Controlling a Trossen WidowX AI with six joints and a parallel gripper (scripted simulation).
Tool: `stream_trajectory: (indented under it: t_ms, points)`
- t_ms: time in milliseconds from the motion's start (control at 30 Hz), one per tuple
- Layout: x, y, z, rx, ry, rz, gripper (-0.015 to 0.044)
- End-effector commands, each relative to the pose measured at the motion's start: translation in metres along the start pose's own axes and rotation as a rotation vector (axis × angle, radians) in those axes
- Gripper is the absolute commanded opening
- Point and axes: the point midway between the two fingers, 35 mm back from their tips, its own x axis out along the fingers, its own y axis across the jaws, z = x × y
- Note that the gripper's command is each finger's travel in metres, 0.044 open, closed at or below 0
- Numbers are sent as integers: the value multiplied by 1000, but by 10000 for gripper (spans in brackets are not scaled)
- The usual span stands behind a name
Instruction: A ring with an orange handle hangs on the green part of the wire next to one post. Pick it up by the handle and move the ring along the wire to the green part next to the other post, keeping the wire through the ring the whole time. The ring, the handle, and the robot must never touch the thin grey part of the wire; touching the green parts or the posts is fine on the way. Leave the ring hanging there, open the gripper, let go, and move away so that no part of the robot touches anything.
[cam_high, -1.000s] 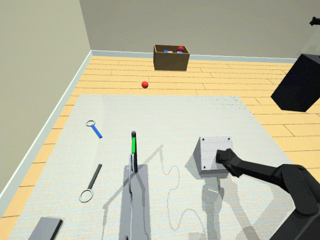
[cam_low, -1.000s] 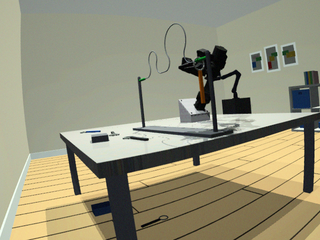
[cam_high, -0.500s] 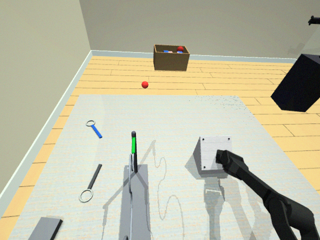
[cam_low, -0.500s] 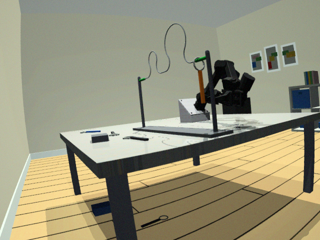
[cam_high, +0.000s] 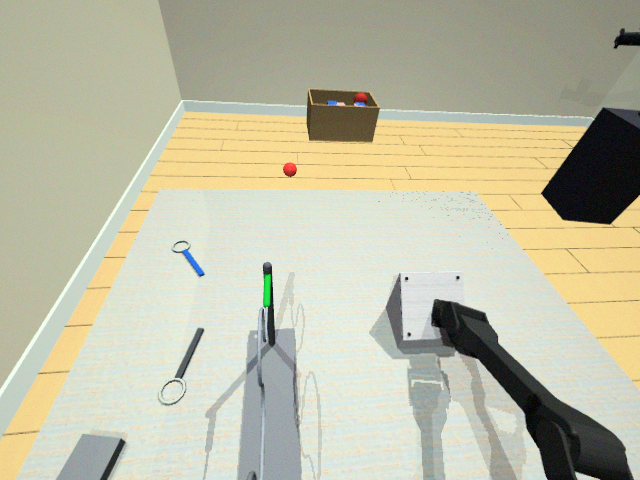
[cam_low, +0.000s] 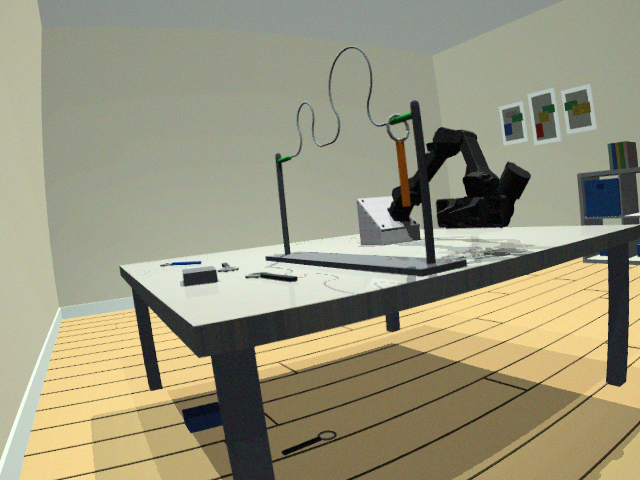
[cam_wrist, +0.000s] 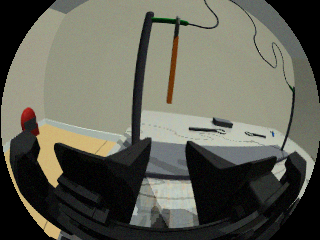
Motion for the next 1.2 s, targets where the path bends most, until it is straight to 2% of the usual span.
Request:
stream_trajectory:
  t_ms: [0,133,1167]
  points:
    - [25,0,26,16,-11,-4,160]
    - [44,-1,48,15,-12,-3,160]
    - [83,2,48,14,-15,-1,160]
